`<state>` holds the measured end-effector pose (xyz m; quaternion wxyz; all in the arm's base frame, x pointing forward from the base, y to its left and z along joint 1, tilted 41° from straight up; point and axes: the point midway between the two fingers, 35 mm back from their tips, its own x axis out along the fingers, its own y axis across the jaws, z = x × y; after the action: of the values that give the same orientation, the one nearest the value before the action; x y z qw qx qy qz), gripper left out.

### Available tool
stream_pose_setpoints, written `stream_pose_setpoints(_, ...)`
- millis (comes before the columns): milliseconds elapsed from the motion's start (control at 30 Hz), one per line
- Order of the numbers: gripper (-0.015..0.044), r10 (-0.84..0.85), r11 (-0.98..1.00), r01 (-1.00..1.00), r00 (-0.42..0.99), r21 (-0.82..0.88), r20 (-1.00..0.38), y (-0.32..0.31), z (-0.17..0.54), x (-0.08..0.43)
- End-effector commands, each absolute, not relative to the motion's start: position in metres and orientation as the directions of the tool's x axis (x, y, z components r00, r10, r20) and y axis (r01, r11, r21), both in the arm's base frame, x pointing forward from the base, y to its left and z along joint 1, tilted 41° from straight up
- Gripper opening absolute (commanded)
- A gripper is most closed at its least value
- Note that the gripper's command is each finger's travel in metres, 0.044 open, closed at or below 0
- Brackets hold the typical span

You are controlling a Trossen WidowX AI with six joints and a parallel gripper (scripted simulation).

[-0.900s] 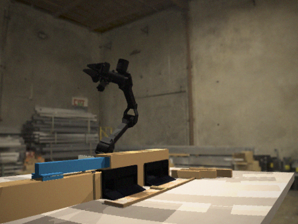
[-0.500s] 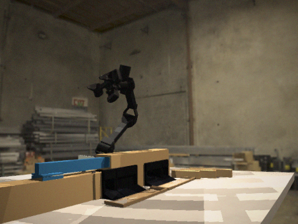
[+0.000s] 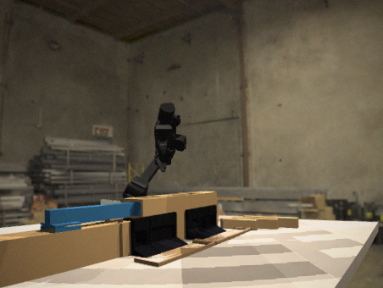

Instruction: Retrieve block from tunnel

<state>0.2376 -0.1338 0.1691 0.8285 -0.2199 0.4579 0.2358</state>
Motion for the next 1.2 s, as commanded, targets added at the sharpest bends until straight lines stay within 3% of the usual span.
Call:
stream_pose_setpoints(0,0.0440,0.513,0.843,-0.433,0.463,0.320,-0.723,-0.063,0.174,0.241)
stream_pose_setpoints(133,0.0440,0.717,0.674,-0.239,0.437,0.698,-0.543,-0.014,0.190,0.238)
stream_pose_setpoints(200,0.0440,0.745,0.628,-0.199,0.433,0.753,-0.507,-0.006,0.193,0.237)
stream_pose_setpoints(567,0.0440,0.738,0.629,-0.157,0.431,0.761,-0.520,-0.013,0.190,0.242)
stream_pose_setpoints(833,0.0440,0.646,0.563,0.340,0.387,0.753,-0.658,-0.101,0.129,0.291)
stream_pose_setpoints(1167,0.0440,0.540,0.290,0.819,0.287,0.496,-0.791,-0.207,0.015,0.311)
